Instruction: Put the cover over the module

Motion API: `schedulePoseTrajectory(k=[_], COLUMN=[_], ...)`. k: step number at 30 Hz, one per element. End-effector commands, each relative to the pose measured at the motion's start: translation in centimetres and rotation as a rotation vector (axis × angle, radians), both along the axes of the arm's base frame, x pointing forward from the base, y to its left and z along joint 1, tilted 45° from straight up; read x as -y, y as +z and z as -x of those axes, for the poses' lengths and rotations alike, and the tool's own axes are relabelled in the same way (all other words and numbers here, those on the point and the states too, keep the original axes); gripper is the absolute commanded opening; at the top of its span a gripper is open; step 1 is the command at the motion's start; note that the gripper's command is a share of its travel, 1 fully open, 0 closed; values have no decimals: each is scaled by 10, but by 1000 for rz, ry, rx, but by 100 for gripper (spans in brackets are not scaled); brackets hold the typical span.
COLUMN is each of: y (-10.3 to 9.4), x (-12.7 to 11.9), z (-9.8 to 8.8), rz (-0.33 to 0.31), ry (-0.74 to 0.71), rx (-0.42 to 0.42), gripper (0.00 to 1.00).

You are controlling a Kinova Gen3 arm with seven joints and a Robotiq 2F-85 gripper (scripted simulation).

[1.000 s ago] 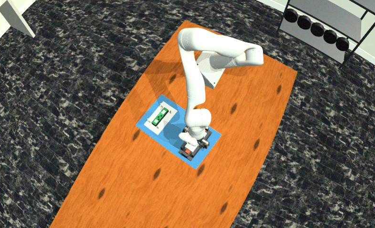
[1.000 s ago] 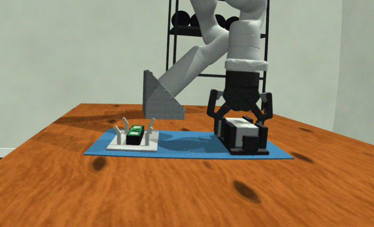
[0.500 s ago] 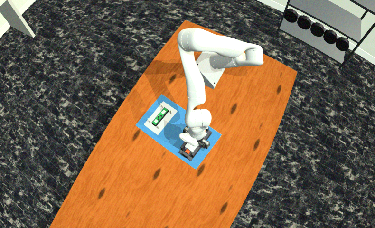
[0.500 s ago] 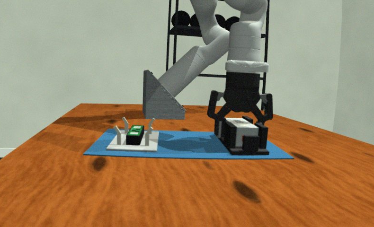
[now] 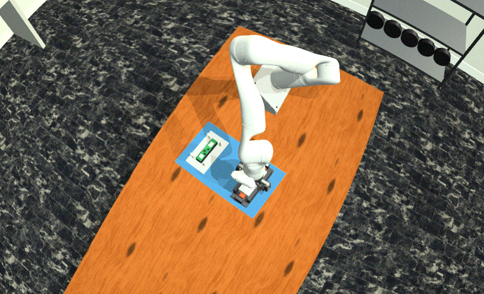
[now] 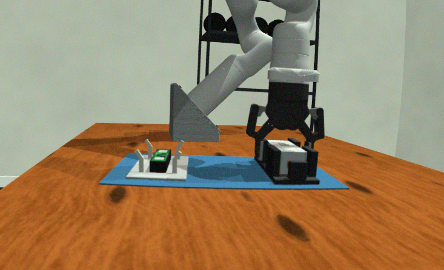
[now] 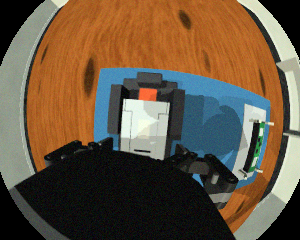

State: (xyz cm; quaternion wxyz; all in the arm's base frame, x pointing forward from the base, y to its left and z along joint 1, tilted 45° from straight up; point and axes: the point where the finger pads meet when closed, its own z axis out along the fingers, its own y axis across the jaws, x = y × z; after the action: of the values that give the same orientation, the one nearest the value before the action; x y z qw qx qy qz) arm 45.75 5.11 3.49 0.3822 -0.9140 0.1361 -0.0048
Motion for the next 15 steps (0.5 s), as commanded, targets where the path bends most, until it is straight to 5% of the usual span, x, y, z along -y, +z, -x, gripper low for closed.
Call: schedulePoseTrajectory(k=[1, 15], y=[1, 3], x=[1, 4], z=[0, 0], rz=[1, 1], ry=[-1, -2], rx=[1, 1], gripper=[100, 100])
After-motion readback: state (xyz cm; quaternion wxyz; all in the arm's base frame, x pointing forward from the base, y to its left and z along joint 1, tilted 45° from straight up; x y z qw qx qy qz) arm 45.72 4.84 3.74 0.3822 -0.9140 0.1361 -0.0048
